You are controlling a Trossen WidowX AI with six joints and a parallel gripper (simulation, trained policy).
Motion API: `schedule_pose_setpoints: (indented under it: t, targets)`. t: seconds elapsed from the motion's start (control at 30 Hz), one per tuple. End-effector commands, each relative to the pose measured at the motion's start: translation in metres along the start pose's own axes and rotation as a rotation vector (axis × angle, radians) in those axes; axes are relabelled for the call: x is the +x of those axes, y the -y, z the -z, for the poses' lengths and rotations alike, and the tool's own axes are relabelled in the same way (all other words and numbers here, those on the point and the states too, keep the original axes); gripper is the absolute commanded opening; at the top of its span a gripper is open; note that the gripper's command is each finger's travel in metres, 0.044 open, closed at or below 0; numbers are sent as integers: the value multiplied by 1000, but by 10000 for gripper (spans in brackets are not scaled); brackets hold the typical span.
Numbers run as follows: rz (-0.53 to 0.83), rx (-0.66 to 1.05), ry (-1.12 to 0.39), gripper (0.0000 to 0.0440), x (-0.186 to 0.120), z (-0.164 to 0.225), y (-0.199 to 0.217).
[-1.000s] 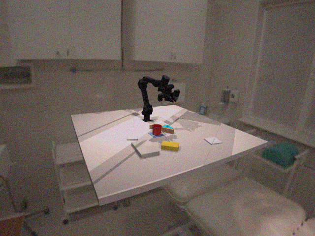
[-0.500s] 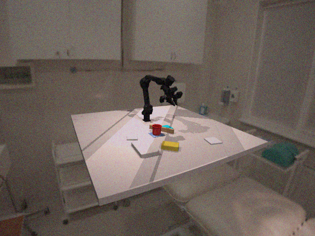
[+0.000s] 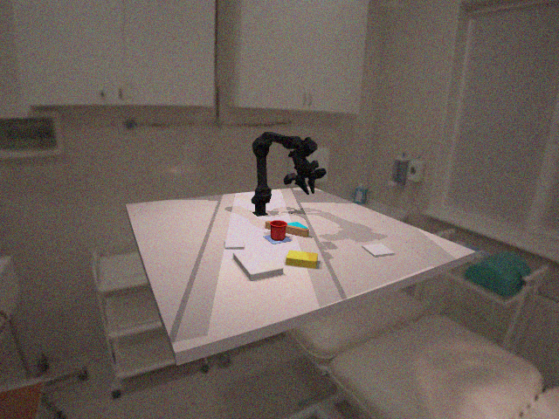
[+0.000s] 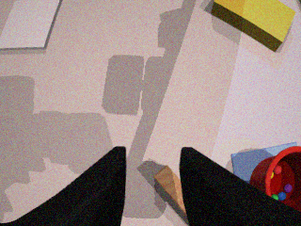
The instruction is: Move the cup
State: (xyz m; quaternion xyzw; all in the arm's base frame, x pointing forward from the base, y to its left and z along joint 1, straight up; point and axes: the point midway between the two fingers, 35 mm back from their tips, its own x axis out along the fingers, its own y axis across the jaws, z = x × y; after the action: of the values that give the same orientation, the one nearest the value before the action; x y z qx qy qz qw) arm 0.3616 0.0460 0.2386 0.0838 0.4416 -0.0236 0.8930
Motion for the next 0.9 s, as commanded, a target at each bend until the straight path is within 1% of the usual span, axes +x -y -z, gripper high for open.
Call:
schedule_pose_setpoints:
  t: [0.0, 0.43, 0.87]
  targets:
    - [21, -9, -47, 109, 3, 3, 2]
    - [90, -57, -241, 122, 15, 15, 17]
    - [144, -124, -426, 110, 27, 28, 40]
